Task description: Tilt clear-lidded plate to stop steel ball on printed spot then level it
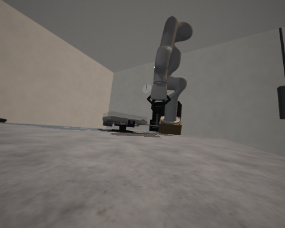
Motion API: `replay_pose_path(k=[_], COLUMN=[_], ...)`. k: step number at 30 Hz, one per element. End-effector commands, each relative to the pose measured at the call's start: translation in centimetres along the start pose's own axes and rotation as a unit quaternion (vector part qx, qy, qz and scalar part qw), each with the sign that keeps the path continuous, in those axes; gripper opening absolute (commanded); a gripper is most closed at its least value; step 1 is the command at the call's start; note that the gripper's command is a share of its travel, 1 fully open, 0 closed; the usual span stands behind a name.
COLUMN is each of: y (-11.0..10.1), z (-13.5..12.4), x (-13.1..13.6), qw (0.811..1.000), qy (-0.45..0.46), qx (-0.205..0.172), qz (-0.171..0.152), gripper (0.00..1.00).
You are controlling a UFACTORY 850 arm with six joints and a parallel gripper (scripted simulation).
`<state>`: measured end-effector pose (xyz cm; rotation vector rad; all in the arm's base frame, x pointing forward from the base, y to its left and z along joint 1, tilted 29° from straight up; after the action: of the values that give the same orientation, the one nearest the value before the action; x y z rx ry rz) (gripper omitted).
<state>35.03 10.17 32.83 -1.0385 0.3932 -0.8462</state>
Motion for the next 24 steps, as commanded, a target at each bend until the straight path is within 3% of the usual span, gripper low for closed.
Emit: replay_pose_path(k=[1,24], y=[0.3,1.7], z=[0.0,0.0], x=[0.0,0.0], qw=[1.0,1.0], qy=[0.0,0.0], qx=[0.001,0.001], qz=[0.0,0.0], gripper=[0.61,0.61])
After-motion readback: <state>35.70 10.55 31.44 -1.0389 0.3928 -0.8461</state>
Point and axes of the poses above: the point where the finger pads meet when closed, its own y axis out along the fingers, its own x axis across the jaws, z = x × y, the point moved 9 cm from there along -y, back along the fingers, and after that the axes turned 11 degrees about -y, right-handed, at the moved point
